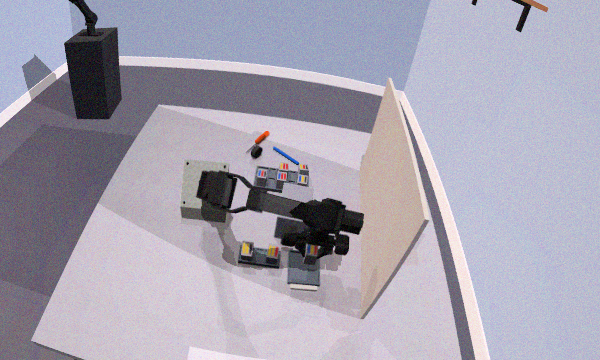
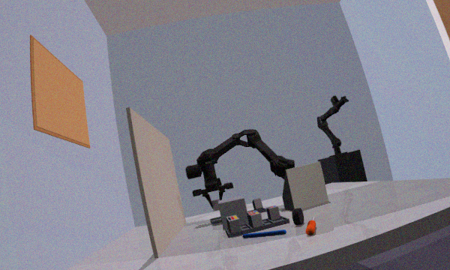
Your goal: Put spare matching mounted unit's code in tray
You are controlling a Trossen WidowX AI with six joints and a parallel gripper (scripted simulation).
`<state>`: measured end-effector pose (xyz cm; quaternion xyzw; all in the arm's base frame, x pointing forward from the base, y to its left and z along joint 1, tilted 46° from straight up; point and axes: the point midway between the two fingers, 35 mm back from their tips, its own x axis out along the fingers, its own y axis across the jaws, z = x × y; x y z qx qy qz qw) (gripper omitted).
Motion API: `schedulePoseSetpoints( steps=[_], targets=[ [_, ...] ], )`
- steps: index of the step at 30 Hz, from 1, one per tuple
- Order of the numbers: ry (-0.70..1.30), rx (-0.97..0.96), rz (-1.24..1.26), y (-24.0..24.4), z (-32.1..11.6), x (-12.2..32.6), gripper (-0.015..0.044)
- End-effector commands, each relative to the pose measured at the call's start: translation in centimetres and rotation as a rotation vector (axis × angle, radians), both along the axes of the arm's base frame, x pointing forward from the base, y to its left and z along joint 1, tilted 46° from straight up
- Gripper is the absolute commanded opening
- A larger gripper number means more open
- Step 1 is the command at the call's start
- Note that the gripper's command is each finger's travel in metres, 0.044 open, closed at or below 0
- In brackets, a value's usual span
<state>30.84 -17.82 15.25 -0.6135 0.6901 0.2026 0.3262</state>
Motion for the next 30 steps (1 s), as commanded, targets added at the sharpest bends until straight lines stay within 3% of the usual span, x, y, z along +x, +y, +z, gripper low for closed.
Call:
schedulePoseSetpoints(
  steps=[1,30],
  targets=[
    [0.000,0.003,0.004,-0.1,-0.2,0.0,0.0000],
    [0.000,-0.004,0.004,-1.9,-1.8,-0.5,0.0000]
  ],
)
